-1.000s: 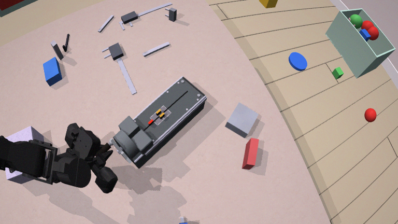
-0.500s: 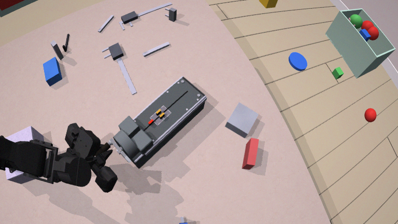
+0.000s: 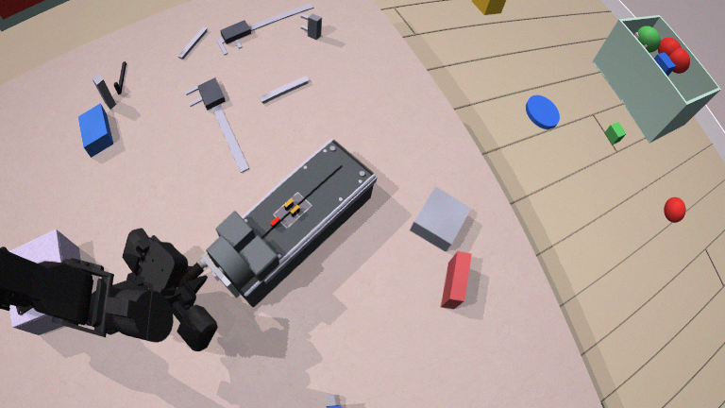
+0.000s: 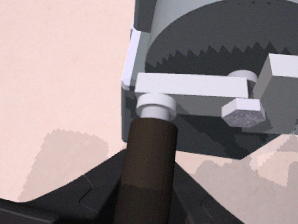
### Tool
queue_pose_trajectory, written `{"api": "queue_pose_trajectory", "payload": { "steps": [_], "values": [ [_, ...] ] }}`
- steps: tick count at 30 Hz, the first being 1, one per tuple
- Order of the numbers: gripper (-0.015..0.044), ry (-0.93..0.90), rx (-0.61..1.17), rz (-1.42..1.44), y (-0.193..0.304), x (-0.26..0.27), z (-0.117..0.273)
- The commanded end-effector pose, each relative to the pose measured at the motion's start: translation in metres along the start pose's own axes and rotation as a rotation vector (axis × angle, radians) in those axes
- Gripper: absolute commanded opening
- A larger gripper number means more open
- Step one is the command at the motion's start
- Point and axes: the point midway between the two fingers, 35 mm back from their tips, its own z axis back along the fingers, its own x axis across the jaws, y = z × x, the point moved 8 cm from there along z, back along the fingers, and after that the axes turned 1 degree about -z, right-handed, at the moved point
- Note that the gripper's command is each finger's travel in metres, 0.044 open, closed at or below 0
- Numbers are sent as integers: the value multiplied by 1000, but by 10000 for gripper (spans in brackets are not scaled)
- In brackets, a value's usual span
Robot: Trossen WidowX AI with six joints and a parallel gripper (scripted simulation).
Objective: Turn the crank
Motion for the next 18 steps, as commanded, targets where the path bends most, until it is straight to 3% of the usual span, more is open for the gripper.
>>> {"api": "queue_pose_trajectory", "payload": {
  "steps": [1,18],
  "values": [
    [0,-2,7,-2,6,-2,-6],
    [0,0,7,0,17,-23,-17]
  ]
}}
